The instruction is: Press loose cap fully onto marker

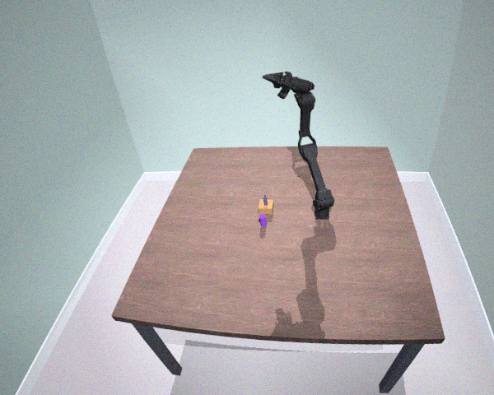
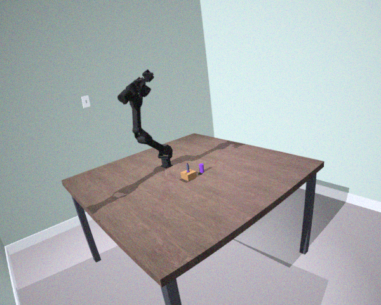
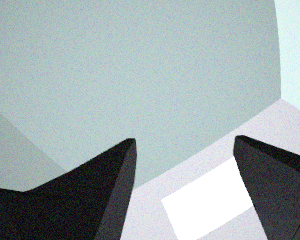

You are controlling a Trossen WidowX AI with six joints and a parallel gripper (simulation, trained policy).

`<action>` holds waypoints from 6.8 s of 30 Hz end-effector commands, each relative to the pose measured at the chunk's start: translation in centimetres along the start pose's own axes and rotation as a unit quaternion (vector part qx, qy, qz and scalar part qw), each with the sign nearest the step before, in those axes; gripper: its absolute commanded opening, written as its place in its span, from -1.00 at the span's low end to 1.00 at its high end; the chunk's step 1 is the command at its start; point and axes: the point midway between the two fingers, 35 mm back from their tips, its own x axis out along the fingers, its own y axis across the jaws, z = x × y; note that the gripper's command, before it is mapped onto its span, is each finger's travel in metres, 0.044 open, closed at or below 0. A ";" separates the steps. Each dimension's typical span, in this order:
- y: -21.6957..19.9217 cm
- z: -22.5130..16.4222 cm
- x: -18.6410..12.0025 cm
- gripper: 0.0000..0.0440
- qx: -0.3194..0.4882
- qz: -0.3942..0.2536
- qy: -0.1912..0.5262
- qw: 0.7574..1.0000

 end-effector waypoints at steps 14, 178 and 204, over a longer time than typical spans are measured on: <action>-2.5 0.7 0.1 0.24 -0.043 -0.053 -0.001 0.998; -31.1 26.8 -12.0 0.47 -0.395 -0.388 -0.246 0.795; -32.2 33.0 -11.7 0.48 -0.425 -0.362 -0.348 0.753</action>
